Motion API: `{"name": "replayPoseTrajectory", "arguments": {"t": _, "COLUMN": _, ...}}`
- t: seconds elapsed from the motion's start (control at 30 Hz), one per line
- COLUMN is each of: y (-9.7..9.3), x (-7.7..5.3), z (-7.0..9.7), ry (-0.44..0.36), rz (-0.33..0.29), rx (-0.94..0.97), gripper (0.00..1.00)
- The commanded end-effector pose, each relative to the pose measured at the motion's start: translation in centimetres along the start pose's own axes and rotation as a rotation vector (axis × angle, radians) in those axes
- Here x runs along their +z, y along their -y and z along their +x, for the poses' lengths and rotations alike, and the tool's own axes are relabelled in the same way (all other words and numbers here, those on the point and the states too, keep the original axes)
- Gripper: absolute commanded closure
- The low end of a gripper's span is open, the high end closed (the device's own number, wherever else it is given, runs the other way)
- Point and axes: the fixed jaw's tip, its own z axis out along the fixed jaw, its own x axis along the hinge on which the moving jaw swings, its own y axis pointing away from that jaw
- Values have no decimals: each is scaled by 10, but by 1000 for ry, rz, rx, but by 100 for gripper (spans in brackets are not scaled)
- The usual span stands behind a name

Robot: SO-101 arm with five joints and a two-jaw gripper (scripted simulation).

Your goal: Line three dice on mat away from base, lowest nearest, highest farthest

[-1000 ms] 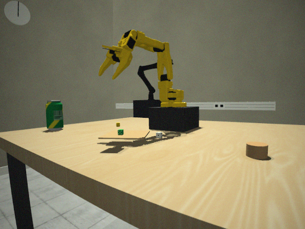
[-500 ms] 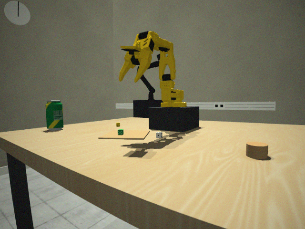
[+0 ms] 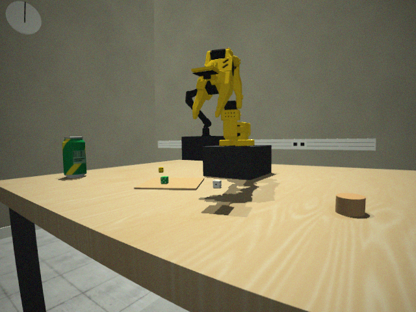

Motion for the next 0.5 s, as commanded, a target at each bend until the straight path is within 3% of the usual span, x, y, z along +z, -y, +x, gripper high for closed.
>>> {"name": "replayPoseTrajectory", "arguments": {"t": 0.0, "y": -7, "x": 0, "z": 4, "ry": 6, "rz": -15, "rx": 16, "gripper": 75}}
{"name": "replayPoseTrajectory", "arguments": {"t": 0.3, "y": -8, "x": 1, "z": 5, "ry": 2, "rz": -17, "rx": 18, "gripper": 75}}
{"name": "replayPoseTrajectory", "arguments": {"t": 0.47, "y": -7, "x": 11, "z": 13, "ry": -54, "rz": -10, "rx": 18, "gripper": 75}}
